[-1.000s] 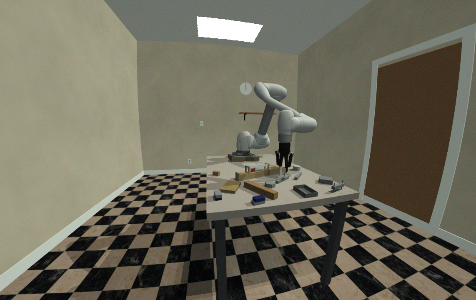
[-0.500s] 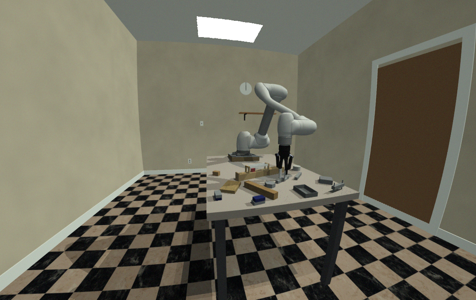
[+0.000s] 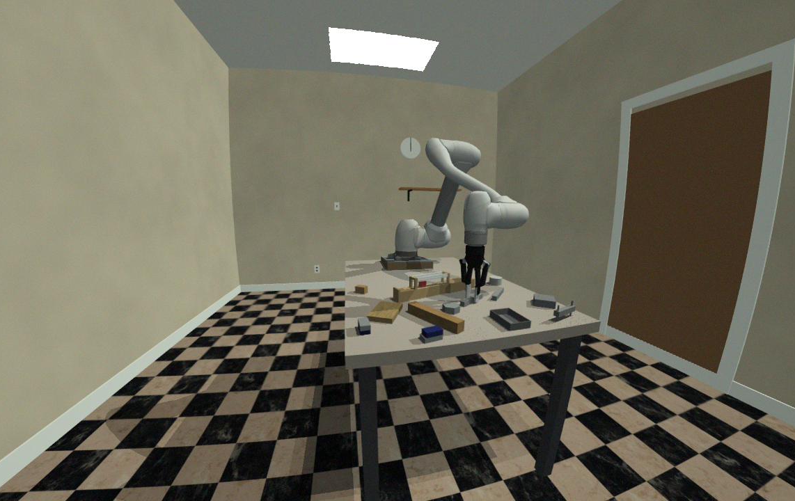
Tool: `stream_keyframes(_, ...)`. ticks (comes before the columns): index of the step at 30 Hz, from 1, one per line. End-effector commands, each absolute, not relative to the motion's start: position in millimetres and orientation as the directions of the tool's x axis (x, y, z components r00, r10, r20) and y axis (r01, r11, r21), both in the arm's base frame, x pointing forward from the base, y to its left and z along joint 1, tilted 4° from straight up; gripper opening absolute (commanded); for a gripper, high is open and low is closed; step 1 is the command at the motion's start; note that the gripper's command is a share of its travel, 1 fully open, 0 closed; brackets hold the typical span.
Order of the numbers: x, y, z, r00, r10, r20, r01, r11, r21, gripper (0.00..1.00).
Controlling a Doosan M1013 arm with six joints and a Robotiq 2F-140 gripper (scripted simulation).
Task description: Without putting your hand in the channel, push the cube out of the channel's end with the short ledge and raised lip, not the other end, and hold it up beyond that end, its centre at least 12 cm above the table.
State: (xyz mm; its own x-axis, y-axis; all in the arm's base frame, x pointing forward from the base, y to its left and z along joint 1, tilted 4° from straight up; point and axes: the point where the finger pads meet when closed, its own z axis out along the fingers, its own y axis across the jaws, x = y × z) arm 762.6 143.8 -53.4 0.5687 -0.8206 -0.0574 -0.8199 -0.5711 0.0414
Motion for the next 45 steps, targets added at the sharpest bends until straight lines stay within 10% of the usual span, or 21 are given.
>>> stream_keyframes(1, 762.6, 143.9, -53.2, 0.569, -0.821, -0.057, -0.82, -0.571, 0.041, 0.23)
stream_keyframes(28, 762.6, 143.9, -53.2, 0.569, -0.821, -0.057, -0.82, -0.571, 0.041, 0.23)
stream_keyframes(29, 762.6, 143.9, -53.2, 0.569, -0.821, -0.057, -0.82, -0.571, 0.041, 0.0)
stream_keyframes(45, 762.6, 143.9, -53.2, 0.569, -0.821, -0.057, -0.82, -0.571, 0.041, 0.0)
